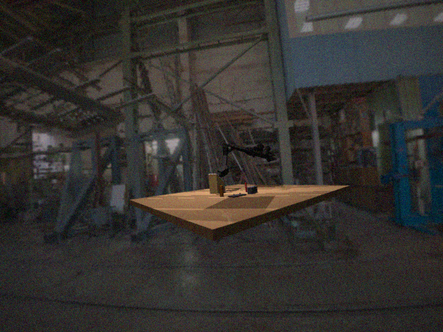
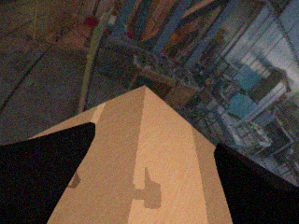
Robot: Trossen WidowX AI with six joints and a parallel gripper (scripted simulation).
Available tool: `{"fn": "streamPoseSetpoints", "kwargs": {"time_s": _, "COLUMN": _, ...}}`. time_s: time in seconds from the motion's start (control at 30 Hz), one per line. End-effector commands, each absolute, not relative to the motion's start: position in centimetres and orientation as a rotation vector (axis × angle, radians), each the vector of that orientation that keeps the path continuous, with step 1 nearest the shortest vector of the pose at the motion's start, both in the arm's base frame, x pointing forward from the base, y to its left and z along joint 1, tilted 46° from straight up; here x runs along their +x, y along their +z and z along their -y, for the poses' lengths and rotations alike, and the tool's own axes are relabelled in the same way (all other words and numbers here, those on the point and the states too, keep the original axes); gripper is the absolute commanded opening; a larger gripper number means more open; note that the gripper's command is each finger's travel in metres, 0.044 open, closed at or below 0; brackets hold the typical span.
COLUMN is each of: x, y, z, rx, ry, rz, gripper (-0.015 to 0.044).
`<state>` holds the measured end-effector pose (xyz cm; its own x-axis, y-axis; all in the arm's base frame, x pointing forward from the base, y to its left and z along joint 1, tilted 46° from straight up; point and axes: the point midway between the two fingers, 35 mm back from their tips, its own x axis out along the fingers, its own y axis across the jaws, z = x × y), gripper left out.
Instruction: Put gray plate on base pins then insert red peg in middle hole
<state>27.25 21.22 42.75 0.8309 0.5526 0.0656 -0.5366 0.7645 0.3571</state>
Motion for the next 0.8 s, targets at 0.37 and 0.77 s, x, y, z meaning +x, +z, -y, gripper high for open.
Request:
{"fn": "streamPoseSetpoints", "kwargs": {"time_s": 0.37, "x": 37.4, "y": 21.6, "z": -15.3, "rx": 0.579, "ry": 0.266, "rz": -0.995, "gripper": 0.044}}
{"fn": "streamPoseSetpoints", "kwargs": {"time_s": 0.77, "x": 33.2, "y": 10.9, "z": -6.1, "rx": 1.432, "ry": -0.335, "rz": -1.819, "gripper": 0.044}}
